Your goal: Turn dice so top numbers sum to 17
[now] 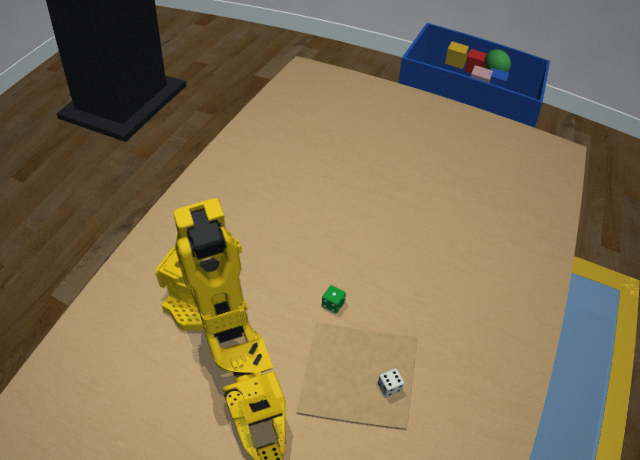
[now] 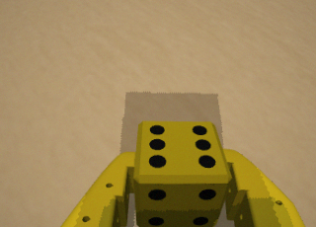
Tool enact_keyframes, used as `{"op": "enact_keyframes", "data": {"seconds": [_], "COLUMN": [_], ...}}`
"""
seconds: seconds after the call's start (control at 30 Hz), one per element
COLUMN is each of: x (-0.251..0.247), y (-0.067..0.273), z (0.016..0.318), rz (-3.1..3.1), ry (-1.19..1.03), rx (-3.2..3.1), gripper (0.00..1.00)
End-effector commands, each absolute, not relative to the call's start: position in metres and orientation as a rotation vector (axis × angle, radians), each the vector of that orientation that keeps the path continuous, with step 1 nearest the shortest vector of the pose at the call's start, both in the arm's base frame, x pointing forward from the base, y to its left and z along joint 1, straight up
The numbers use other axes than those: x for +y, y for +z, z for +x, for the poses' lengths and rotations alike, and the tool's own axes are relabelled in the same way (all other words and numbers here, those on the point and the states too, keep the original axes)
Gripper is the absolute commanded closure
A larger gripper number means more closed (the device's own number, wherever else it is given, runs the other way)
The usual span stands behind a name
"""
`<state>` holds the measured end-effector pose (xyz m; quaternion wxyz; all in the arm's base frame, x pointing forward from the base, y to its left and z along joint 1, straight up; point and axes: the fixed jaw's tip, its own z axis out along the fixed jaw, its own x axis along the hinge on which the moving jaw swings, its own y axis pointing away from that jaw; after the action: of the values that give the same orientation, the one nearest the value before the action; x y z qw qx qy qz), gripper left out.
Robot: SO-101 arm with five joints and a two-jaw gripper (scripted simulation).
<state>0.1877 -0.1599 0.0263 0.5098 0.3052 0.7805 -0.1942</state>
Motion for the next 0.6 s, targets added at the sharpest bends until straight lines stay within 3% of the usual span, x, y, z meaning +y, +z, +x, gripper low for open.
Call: {"op": "enact_keyframes", "data": {"seconds": [0.0, 0.27, 0.57], "x": [-0.1664, -0.1664, -0.1664], "y": [0.0336, 0.0333, 0.0333], "z": [0.1909, 0.1909, 0.1909], "rz": [0.732, 0.732, 0.732], "ry": [-0.485, -0.485, -0.485], "rx": [1.825, 1.825, 1.825], "gripper": [1.00, 0.99, 0.87]}}
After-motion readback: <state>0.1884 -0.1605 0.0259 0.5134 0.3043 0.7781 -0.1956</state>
